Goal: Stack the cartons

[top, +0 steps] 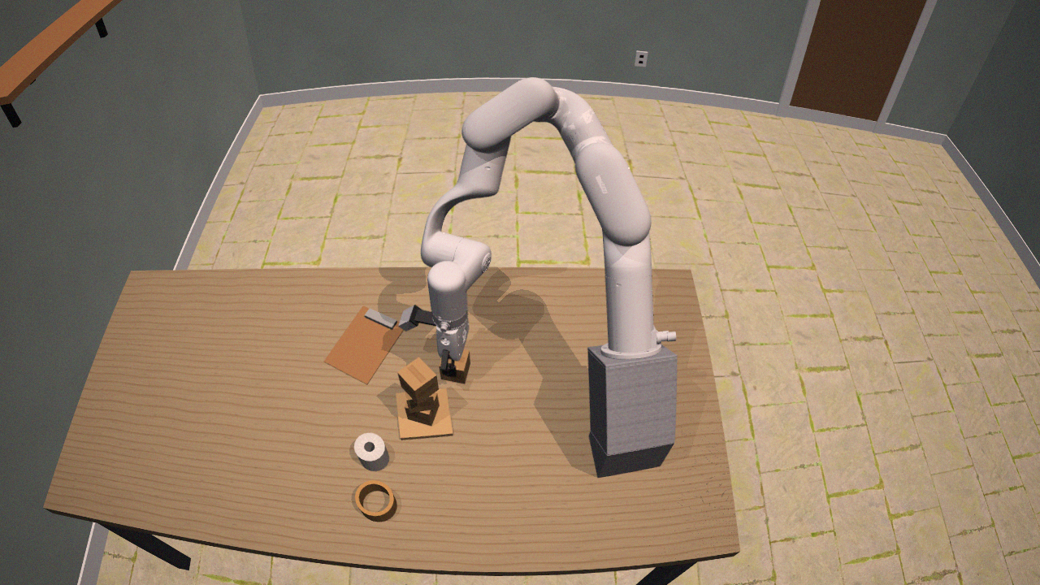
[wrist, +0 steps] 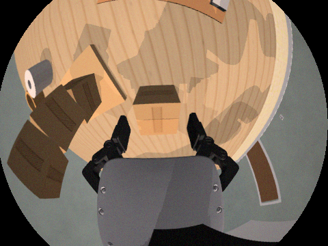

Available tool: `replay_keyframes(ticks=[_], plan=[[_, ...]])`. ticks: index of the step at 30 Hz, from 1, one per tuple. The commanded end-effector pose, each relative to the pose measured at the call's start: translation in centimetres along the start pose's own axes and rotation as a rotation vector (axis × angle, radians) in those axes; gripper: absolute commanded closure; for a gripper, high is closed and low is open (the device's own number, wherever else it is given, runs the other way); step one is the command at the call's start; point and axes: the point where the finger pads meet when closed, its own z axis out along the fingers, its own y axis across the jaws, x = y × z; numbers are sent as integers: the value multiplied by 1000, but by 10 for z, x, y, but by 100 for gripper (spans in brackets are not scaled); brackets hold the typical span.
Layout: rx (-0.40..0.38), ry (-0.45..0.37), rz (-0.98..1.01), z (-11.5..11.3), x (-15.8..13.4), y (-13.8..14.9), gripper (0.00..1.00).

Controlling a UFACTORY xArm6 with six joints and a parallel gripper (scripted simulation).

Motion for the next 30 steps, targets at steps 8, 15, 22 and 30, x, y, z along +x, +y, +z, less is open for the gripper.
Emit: replay_keyframes(ticks=[8,15,22,30], plan=[[1,2,0,8,1,0,0],[1,2,0,14,1,0,0],[1,2,0,17,1,0,0],[2,2,0,21,1,0,0]])
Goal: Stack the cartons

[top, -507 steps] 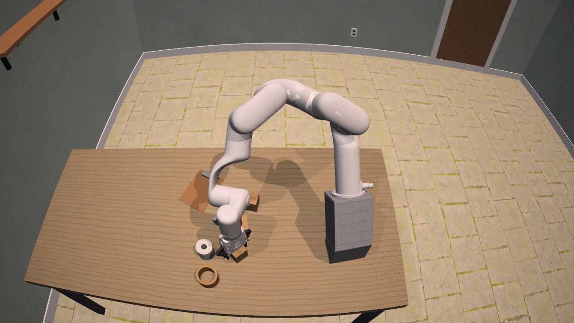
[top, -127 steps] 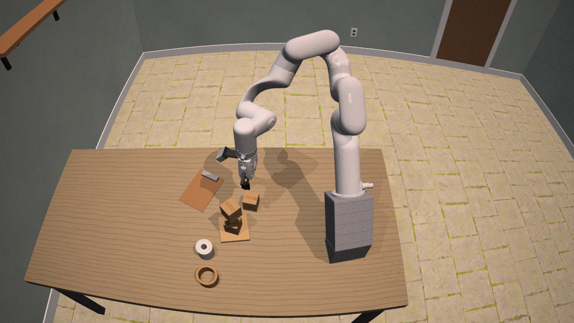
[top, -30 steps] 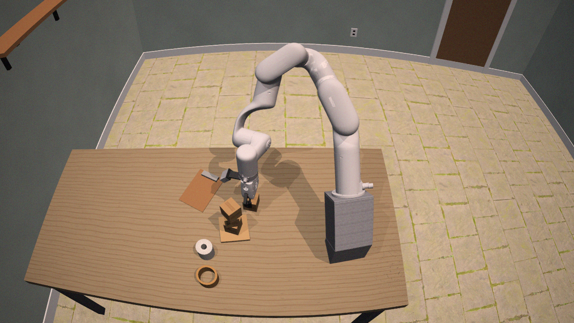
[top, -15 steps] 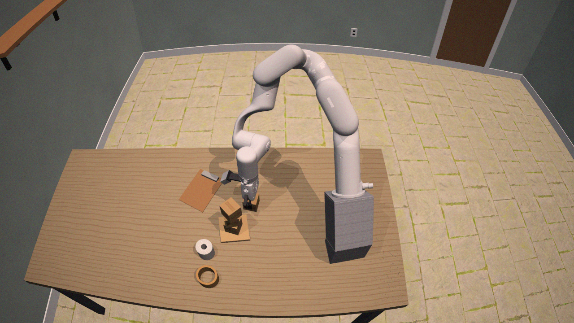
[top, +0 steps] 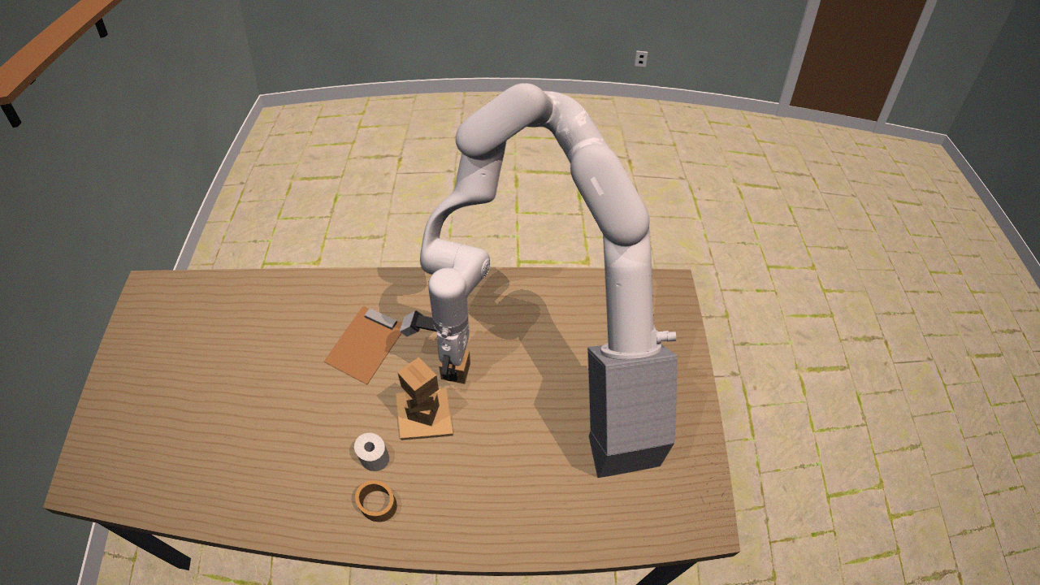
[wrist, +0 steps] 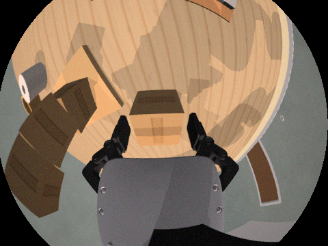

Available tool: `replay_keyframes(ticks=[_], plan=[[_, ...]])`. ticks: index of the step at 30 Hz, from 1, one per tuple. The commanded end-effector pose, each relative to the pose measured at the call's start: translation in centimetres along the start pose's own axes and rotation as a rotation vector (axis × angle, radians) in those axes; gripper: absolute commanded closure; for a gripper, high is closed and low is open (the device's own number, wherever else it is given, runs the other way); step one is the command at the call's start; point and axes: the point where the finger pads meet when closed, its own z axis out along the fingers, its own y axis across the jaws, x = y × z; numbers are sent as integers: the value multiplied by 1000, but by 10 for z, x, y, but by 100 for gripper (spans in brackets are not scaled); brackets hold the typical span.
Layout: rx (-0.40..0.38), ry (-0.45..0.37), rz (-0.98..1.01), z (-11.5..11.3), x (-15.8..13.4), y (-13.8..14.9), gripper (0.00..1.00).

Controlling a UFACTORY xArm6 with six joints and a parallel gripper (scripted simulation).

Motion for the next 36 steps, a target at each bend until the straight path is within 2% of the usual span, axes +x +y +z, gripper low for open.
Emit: replay_keyframes(ticks=[1,36], plan=[[1,2,0,1,1,0,0],[2,2,0,7,0,0,0]])
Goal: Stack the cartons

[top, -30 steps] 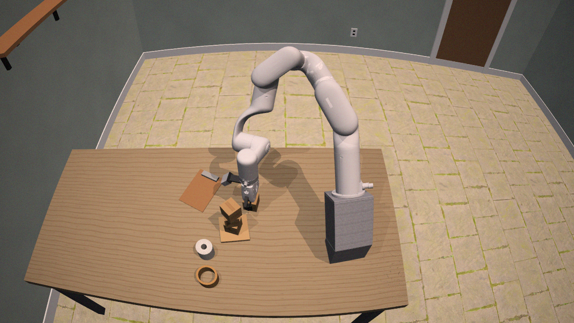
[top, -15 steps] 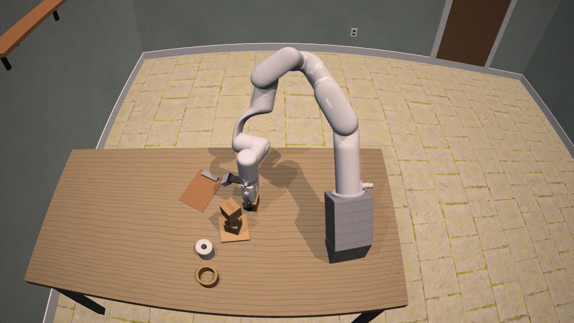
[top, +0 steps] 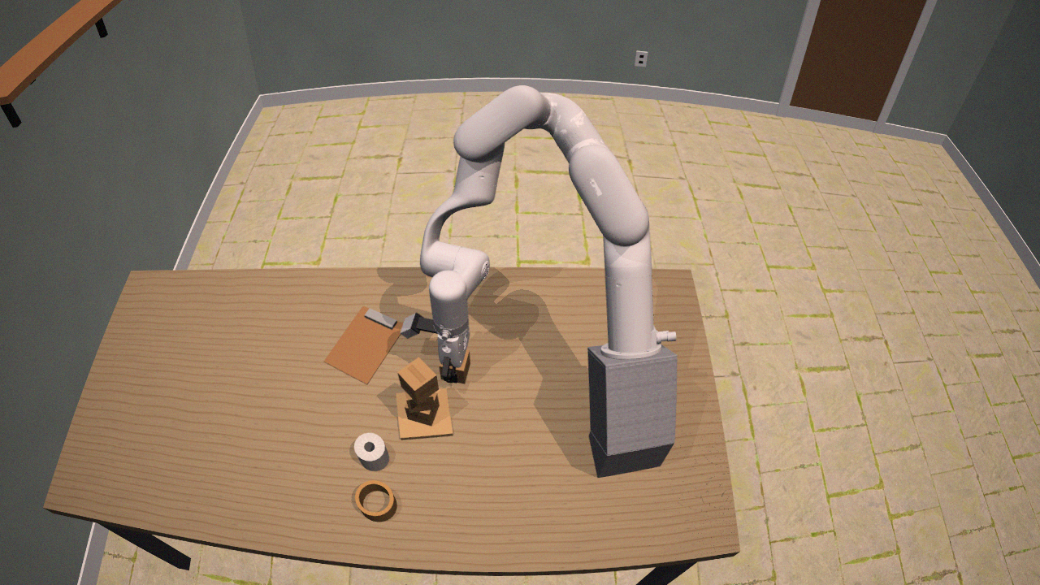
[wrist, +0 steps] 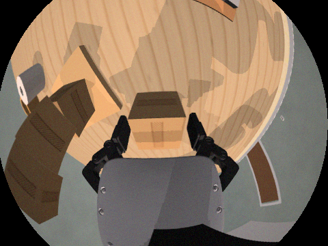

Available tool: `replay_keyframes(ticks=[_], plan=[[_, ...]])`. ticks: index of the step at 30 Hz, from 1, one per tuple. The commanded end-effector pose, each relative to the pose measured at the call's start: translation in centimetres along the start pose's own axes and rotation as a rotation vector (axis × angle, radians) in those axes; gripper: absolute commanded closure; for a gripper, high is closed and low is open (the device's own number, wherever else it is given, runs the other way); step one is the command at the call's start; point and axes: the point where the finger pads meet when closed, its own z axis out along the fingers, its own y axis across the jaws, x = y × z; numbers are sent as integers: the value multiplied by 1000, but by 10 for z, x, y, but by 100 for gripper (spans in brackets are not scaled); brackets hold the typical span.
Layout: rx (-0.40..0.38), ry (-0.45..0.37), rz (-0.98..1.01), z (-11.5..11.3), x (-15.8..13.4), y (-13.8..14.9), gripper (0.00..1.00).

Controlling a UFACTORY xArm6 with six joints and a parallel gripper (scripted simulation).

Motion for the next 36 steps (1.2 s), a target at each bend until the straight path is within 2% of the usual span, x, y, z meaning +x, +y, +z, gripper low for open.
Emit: replay_keyframes(ticks=[1,15,16,36], plan=[[1,2,0,-1,1,0,0],[1,2,0,-1,1,0,0],[1,2,0,-1,1,0,100],[1,2,0,-1,1,0,100]])
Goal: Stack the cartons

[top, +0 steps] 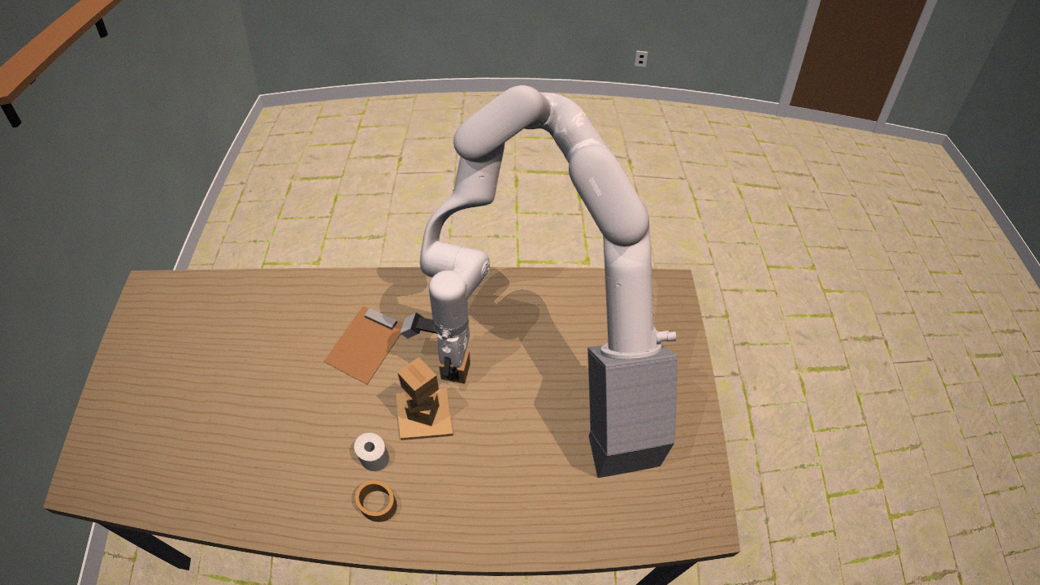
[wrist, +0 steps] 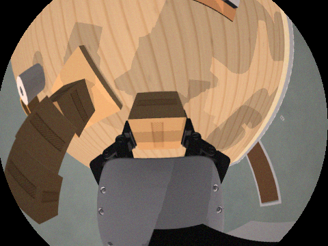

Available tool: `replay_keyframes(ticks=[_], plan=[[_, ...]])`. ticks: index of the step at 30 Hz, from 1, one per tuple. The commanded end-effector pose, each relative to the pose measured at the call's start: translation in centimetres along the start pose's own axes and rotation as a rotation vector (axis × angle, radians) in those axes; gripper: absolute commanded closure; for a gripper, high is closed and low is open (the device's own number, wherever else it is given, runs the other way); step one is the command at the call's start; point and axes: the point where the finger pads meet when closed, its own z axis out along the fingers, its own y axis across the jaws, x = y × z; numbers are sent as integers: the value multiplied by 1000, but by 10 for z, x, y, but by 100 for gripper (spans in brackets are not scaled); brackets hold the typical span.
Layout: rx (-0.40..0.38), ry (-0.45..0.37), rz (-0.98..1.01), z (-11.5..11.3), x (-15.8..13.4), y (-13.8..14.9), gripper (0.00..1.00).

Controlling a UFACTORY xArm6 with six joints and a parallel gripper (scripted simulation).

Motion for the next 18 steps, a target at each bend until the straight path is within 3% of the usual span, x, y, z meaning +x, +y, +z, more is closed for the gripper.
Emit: replay_keyframes(ticks=[1,18], plan=[[1,2,0,-1,1,0,100],[0,2,0,-4,1,0,100]])
